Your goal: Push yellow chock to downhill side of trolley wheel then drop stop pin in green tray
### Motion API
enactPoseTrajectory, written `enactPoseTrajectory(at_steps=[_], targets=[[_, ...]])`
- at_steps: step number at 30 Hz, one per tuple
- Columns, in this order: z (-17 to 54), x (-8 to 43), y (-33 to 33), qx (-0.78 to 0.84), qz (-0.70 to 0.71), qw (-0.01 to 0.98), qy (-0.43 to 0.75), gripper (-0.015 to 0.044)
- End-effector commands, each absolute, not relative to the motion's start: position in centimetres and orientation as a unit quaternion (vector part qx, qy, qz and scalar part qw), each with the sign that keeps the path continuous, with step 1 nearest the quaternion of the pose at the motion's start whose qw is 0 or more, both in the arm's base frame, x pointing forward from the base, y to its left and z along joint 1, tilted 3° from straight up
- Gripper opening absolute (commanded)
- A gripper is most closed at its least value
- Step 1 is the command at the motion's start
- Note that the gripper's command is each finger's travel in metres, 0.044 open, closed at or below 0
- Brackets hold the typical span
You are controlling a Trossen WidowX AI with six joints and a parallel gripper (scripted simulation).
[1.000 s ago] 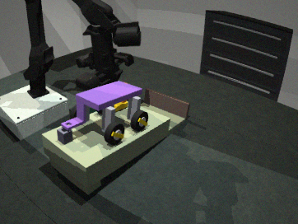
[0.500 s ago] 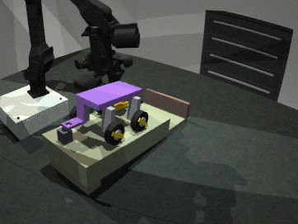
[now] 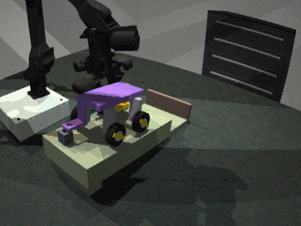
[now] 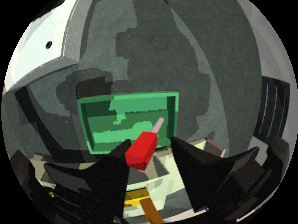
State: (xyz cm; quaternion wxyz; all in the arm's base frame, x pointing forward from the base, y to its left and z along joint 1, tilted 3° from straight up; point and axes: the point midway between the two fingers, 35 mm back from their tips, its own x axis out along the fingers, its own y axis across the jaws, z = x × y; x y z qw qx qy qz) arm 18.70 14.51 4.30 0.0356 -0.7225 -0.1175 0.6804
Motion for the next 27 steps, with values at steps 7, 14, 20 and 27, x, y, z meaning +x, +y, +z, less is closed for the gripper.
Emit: enactPoseTrajectory(at_steps=[7,14,20,27], targets=[[3.9,18.7,14.0,-0.721,0.682,0.035,-0.12,0.019],[3.7,18.8,13.6,-0.721,0.682,0.035,-0.12,0.019],[3.6,18.9,13.3,-0.721,0.682,0.035,-0.12,0.019],[3.3,19.0,13.0,-0.721,0.682,0.034,-0.12,0.019]])
